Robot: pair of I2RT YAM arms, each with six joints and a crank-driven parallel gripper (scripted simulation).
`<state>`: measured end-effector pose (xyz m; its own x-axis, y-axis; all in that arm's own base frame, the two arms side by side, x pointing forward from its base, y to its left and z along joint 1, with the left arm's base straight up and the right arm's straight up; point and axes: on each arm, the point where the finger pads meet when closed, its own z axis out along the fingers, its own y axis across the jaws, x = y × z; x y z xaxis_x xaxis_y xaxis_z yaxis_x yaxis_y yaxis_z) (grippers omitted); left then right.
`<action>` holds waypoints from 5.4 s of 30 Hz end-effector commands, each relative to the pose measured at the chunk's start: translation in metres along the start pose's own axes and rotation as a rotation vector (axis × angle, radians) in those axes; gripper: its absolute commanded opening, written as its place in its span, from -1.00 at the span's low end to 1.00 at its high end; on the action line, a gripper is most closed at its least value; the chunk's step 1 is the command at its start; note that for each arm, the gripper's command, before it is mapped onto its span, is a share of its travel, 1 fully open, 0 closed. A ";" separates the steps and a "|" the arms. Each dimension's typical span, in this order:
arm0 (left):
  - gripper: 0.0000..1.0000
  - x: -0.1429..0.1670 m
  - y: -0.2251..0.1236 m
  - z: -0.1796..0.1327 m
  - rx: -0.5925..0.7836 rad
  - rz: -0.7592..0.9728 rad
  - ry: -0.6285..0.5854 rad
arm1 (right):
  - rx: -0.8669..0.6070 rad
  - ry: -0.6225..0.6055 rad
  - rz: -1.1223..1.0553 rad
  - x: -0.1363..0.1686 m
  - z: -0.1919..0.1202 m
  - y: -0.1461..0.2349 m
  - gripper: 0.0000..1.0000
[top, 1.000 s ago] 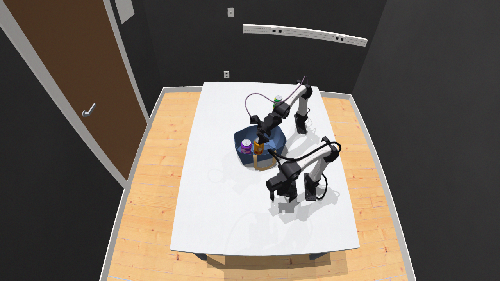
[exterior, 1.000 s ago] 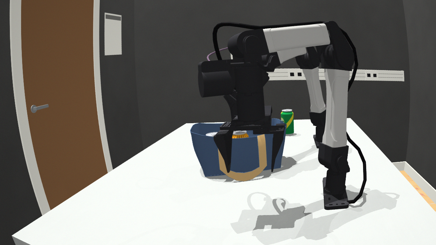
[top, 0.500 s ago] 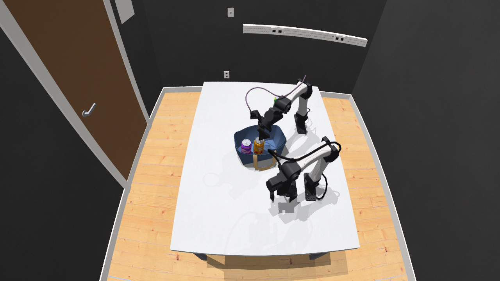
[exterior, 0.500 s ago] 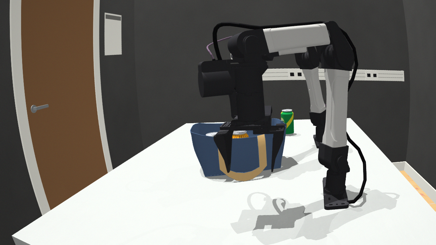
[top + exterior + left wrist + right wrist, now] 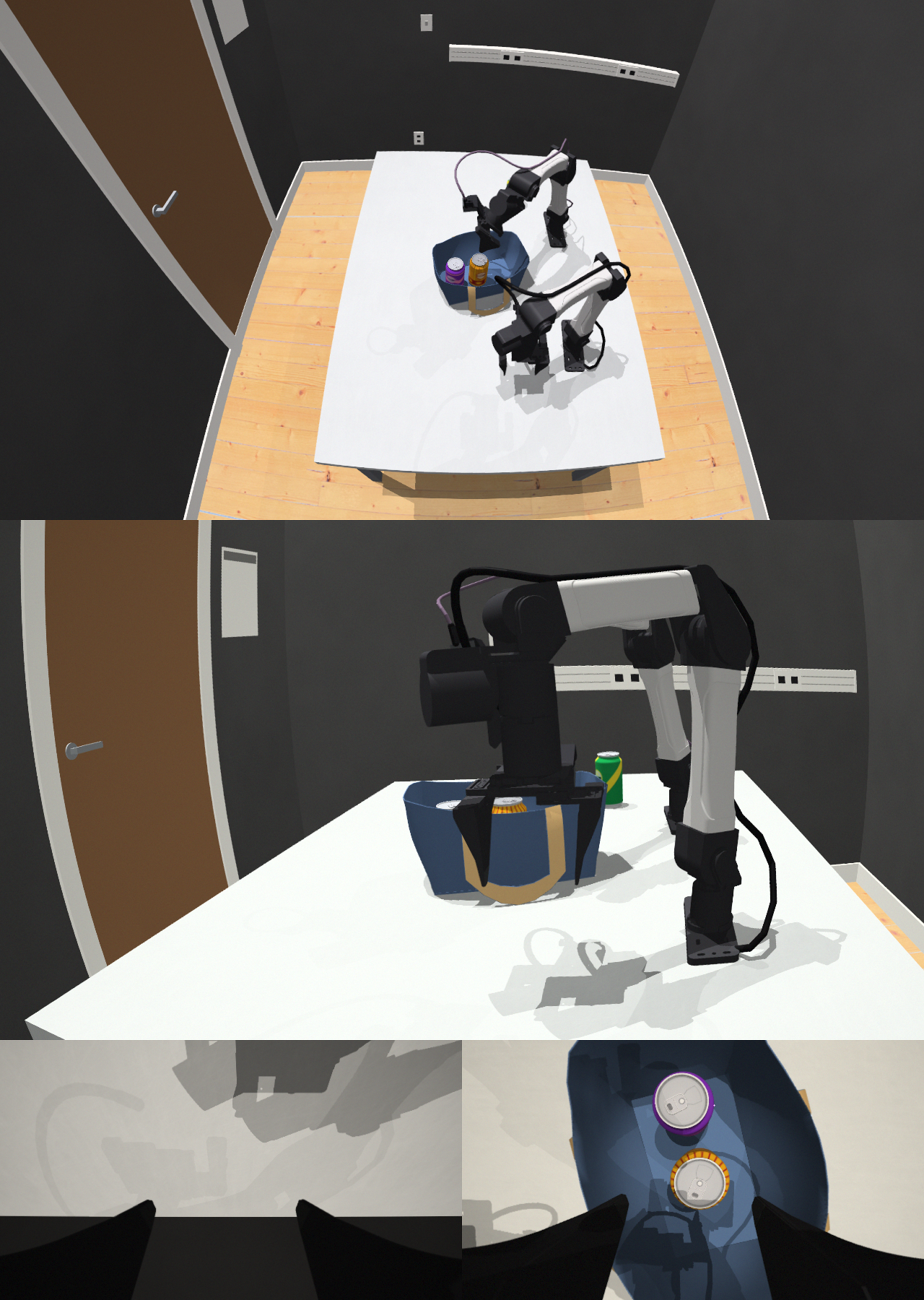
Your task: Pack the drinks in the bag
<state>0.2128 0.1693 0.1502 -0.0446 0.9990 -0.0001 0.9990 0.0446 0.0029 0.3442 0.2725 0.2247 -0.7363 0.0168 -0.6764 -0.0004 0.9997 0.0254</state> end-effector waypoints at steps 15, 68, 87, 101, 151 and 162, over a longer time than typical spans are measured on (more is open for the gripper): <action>1.00 0.003 0.005 -0.007 -0.018 -0.011 0.002 | -0.035 -0.023 0.017 -0.008 -0.019 0.000 0.83; 1.00 0.006 0.010 -0.017 -0.072 -0.004 0.033 | 0.011 0.293 -0.155 0.033 -0.002 -0.294 0.78; 1.00 0.006 0.010 -0.017 -0.072 -0.004 0.033 | -0.043 0.296 -0.096 0.120 -0.048 -0.400 0.78; 1.00 0.006 0.010 -0.017 -0.072 -0.004 0.033 | -0.025 0.196 -0.058 0.172 -0.075 -0.432 0.78; 1.00 0.006 0.010 -0.017 -0.072 -0.004 0.033 | 0.027 0.230 -0.019 0.219 -0.025 -0.444 0.78; 1.00 0.006 0.010 -0.017 -0.072 -0.004 0.033 | 0.051 0.205 -0.042 0.212 -0.026 -0.451 0.78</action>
<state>0.2131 0.1695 0.1503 -0.0449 0.9990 -0.0005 0.9990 0.0449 0.0021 0.1638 -0.1656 0.0793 -0.8710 -0.0018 -0.4912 -0.0045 1.0000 0.0044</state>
